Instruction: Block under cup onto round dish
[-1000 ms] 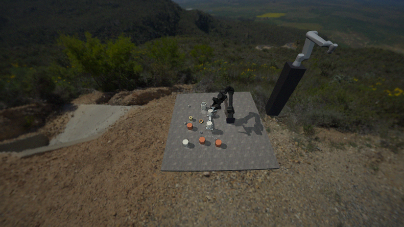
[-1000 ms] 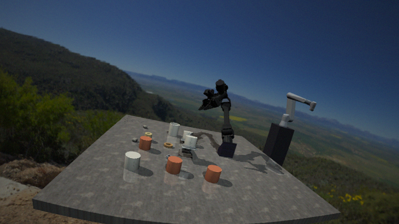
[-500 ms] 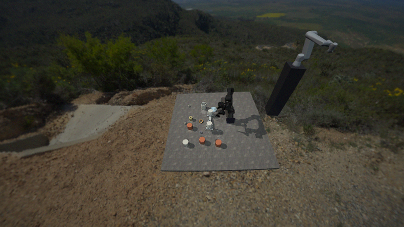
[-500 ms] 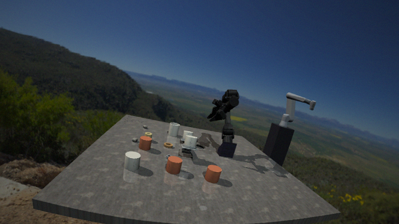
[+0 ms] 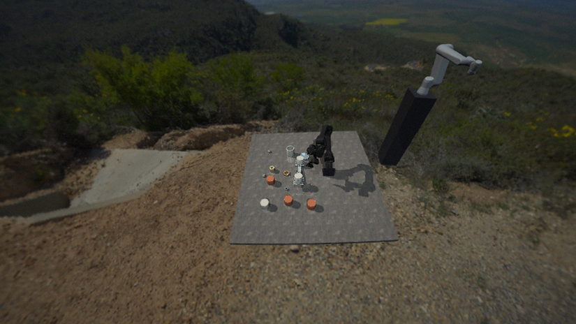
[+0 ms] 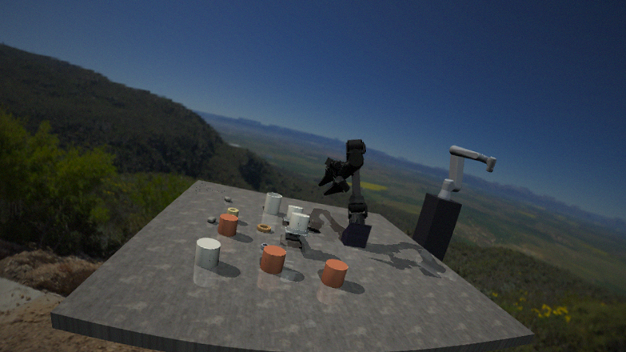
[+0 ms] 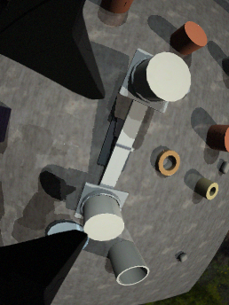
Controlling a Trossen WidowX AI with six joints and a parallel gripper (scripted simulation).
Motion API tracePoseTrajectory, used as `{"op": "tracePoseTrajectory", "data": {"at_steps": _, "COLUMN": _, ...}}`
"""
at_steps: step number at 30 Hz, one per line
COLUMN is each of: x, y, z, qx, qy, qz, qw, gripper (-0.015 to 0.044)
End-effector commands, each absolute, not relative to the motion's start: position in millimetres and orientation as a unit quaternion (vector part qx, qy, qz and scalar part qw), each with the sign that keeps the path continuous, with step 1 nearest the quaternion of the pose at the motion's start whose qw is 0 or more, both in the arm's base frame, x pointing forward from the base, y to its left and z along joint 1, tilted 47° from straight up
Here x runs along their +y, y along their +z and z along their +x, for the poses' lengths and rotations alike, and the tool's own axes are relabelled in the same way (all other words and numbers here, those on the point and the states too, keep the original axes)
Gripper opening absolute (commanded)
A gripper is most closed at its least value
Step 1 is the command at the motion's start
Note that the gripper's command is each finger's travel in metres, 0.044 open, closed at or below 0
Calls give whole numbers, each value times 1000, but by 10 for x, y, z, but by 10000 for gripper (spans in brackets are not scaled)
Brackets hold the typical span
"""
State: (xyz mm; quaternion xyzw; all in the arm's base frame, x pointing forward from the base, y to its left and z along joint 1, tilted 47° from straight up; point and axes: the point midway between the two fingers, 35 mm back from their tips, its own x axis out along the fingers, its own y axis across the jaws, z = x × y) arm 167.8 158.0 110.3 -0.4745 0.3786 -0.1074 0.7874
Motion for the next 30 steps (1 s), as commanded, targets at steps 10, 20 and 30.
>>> {"op": "tracePoseTrajectory", "data": {"at_steps": 10, "x": 1295, "y": 1170, "z": 2075, "qx": 486, "qy": -66, "qz": -563, "qw": 665, "gripper": 440}}
{"op": "tracePoseTrajectory", "data": {"at_steps": 20, "x": 1031, "y": 1237, "z": 2333, "qx": 548, "qy": 7, "qz": -633, "qw": 547, "gripper": 440}}
{"op": "tracePoseTrajectory", "data": {"at_steps": 30, "x": 705, "y": 1311, "z": 2562, "qx": 593, "qy": 102, "qz": -676, "qw": 425, "gripper": 440}}
